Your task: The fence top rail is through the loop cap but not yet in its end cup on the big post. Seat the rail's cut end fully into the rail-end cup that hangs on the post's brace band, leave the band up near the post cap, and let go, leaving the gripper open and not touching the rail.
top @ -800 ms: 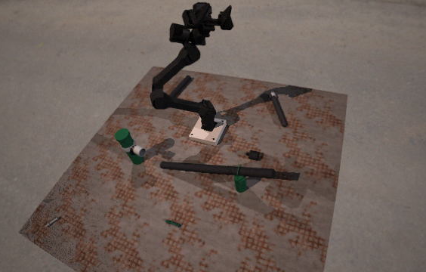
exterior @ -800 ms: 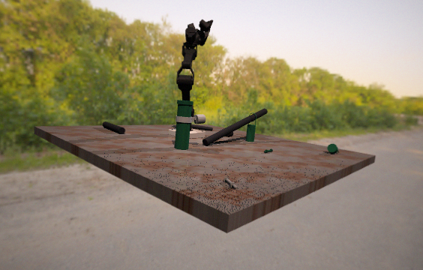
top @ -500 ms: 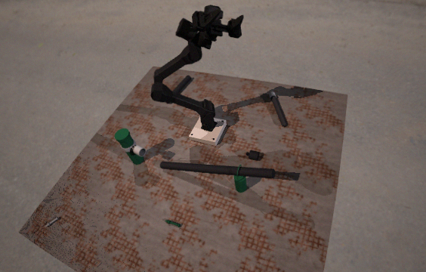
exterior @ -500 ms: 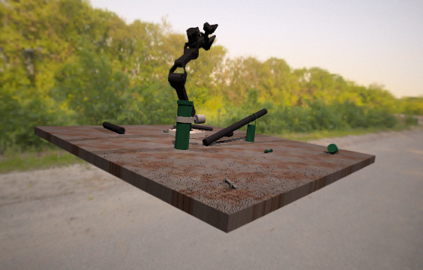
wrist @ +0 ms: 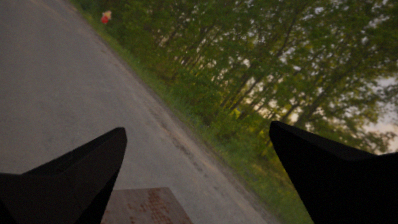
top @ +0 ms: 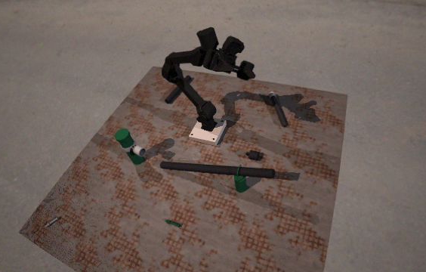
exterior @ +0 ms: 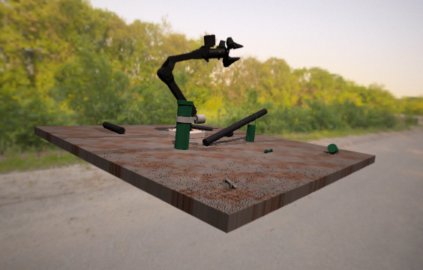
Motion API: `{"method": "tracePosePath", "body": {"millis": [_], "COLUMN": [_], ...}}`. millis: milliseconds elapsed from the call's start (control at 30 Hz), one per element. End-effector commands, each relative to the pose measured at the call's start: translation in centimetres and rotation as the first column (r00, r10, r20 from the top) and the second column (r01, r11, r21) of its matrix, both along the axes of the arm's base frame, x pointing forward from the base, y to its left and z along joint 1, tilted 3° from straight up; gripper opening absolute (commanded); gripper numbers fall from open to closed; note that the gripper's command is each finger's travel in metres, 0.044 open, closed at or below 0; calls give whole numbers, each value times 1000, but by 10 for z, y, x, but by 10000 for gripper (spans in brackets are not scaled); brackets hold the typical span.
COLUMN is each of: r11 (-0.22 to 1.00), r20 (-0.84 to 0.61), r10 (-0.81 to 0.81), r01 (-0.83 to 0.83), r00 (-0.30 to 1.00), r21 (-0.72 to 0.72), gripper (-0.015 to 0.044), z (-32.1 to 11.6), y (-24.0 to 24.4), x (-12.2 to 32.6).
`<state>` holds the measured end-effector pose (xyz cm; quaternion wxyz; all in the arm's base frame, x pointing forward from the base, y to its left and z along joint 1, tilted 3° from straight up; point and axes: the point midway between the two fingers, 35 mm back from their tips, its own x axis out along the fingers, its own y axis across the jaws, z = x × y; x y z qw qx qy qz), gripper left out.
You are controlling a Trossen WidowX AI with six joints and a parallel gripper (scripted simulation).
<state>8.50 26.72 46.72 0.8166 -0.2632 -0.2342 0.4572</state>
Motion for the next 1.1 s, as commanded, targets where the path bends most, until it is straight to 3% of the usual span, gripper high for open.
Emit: {"method": "tracePosePath", "body": {"millis": [0,167,333,567,767,833,1067], "r11": [987,927,825,632,451,430,432], "r20": [-119,-287,-452,-633,-700,-702,-698], "r10": [-138,-354,-563,-735,-681,-661,-668], "r01": [127,294,438,581,632,634,629], "r00": [983,890,692,242,-213,-264,-258], "r21": [-97,-232,-357,-513,-630,-643,-647], "gripper": [440,440,440,440,440,440,440], "z": [-30,-75,-120,-177,-216,-219,-220], "y": [-5,-32,-79,-167,-242,-250,-251], "x": [46,105,152,184,176,173,174]}}
